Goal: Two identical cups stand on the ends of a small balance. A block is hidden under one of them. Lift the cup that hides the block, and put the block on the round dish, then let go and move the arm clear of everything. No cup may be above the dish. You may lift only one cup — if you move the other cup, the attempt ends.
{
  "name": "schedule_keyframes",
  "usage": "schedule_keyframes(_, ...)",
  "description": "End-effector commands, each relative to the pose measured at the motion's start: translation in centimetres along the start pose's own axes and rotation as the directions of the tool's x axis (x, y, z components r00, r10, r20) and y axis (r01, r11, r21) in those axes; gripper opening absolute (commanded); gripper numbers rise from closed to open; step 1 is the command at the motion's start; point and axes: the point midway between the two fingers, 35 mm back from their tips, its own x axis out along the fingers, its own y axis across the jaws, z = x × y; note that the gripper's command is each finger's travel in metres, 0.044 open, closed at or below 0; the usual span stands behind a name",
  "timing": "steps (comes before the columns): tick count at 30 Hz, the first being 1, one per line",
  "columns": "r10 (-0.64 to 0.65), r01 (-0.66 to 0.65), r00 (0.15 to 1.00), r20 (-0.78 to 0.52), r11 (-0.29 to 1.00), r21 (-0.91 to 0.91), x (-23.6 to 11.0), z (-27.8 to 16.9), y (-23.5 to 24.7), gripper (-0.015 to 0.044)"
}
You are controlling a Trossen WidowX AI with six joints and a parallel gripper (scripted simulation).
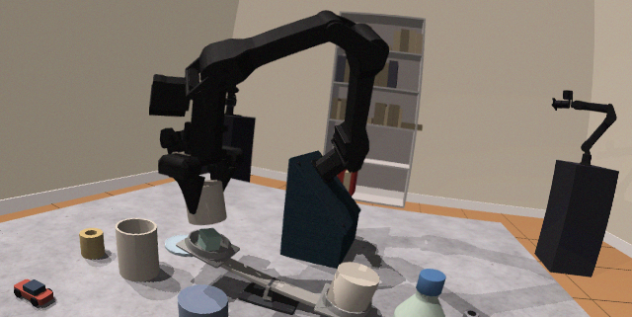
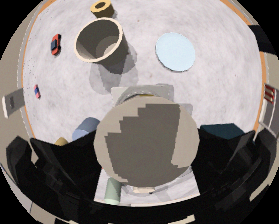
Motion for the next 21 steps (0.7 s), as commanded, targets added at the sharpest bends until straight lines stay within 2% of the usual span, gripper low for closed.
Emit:
schedule_keyframes(1, 0.015, -0.014, 1.000, 0.018, 1.000, -0.013, -1.2, 0.2, 0.4, 0.0000)
schedule_keyframes(17, 0.014, -0.014, 1.000, 0.015, 1.000, -0.014, -3.3, 0.0, 0.0, 0.0000)
schedule_keyframes(21, 0.001, -0.001, 1.000, -0.002, 1.000, -0.001, -2.5, -0.2, -0.3, 0.0000)
